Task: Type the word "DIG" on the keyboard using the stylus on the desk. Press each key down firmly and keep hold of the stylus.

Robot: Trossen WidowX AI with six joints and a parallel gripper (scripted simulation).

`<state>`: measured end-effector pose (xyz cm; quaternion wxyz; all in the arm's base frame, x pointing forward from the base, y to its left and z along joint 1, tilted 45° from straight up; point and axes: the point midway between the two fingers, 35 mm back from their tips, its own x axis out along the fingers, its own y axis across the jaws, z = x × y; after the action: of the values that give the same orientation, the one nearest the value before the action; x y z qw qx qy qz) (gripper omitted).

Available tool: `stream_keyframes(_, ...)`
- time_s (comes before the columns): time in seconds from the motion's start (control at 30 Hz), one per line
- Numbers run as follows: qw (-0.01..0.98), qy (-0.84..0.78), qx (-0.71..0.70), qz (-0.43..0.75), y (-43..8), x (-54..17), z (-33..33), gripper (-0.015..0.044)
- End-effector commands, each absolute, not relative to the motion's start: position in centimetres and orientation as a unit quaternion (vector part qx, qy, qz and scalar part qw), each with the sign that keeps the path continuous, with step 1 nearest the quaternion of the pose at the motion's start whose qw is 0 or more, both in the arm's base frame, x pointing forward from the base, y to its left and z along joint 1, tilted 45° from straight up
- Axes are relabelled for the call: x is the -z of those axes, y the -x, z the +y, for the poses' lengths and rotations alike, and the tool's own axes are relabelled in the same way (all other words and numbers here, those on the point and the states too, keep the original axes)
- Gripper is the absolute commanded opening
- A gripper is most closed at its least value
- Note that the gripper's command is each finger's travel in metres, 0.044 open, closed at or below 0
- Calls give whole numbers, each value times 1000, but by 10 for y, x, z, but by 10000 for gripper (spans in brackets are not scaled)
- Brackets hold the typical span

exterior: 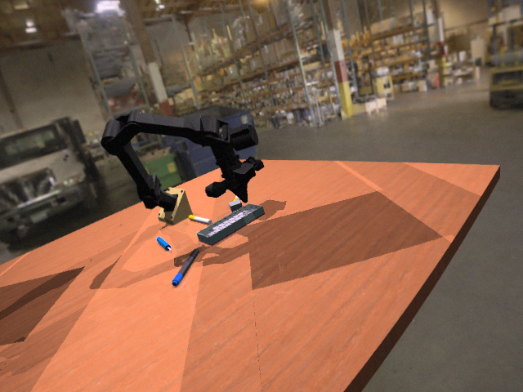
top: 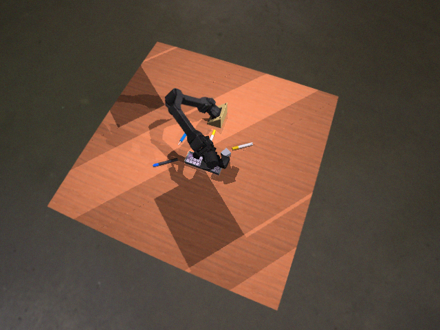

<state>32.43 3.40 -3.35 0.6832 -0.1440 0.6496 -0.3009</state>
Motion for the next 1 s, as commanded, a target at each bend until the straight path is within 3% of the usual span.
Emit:
stream_keyframes(0.0,644,201,330,660,-316,49,33,0)
stream_keyframes(0.97,643,202,331,660,-305,3,-14,0)
